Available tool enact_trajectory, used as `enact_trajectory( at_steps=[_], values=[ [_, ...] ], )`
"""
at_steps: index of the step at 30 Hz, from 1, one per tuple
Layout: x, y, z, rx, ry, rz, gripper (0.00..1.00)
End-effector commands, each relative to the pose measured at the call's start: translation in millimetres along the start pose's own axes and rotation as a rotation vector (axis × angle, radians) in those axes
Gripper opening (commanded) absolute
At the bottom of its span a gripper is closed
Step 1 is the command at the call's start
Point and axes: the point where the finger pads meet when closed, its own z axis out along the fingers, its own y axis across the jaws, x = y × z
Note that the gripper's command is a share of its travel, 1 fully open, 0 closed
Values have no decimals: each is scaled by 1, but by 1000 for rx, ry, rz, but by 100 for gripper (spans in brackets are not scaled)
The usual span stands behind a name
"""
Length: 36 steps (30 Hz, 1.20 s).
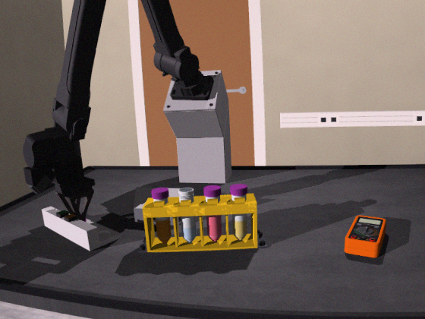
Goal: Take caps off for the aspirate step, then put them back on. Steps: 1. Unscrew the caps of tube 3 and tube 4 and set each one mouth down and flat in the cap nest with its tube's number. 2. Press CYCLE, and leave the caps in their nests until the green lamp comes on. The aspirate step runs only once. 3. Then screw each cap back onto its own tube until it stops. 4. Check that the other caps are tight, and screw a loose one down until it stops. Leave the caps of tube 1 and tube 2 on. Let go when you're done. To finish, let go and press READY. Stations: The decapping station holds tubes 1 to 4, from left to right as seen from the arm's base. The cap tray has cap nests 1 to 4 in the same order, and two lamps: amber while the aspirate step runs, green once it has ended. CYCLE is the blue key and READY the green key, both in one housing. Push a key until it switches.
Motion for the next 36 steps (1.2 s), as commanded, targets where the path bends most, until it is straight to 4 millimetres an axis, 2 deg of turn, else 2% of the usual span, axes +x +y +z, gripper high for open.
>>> enact_trajectory(
  at_steps=[1, 8, 12, 26, 27, 36],
  values=[
    [-12, 7, 3, -8, -23, -7, 0],
    [-6, 6, 10, -7, -11, -2, 0],
    [-11, 6, 5, -5, -24, -4, 0],
    [-5, 7, 9, -7, -13, -3, 0],
    [-7, 2, 4, 0, -16, -3, 47],
    [-7, 2, 4, 0, -16, -3, 47]
  ],
)
